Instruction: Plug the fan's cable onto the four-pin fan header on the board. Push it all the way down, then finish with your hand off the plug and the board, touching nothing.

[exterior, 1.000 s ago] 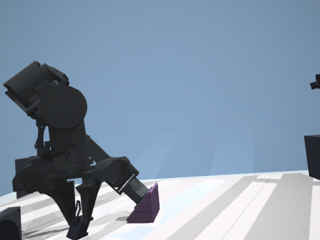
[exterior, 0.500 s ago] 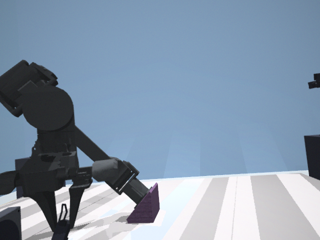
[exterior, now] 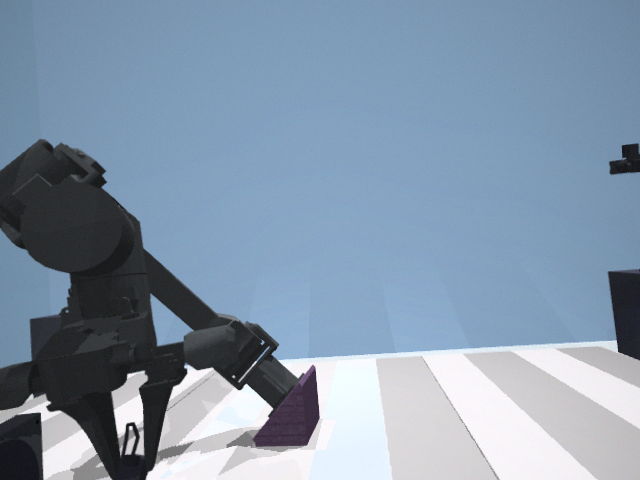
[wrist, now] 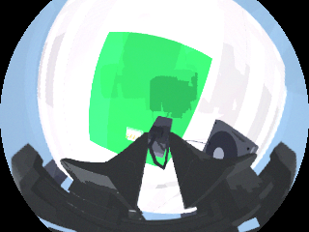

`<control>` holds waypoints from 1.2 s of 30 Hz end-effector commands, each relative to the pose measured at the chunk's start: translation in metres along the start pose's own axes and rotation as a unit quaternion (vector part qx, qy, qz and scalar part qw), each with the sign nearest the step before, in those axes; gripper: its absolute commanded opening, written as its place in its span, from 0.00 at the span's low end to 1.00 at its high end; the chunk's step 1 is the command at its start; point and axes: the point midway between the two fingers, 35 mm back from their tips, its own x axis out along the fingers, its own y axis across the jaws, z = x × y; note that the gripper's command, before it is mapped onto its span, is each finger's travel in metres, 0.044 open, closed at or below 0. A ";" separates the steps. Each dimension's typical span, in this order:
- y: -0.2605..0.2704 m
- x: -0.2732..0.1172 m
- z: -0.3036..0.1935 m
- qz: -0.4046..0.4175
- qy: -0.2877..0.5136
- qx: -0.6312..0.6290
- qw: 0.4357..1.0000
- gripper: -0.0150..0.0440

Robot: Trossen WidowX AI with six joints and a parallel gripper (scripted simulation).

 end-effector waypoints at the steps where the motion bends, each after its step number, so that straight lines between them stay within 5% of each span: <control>1: 0.003 0.006 -0.001 0.019 -0.010 0.002 1.000 0.25; 36: 0.015 0.036 0.006 0.119 -0.137 0.022 0.983 0.25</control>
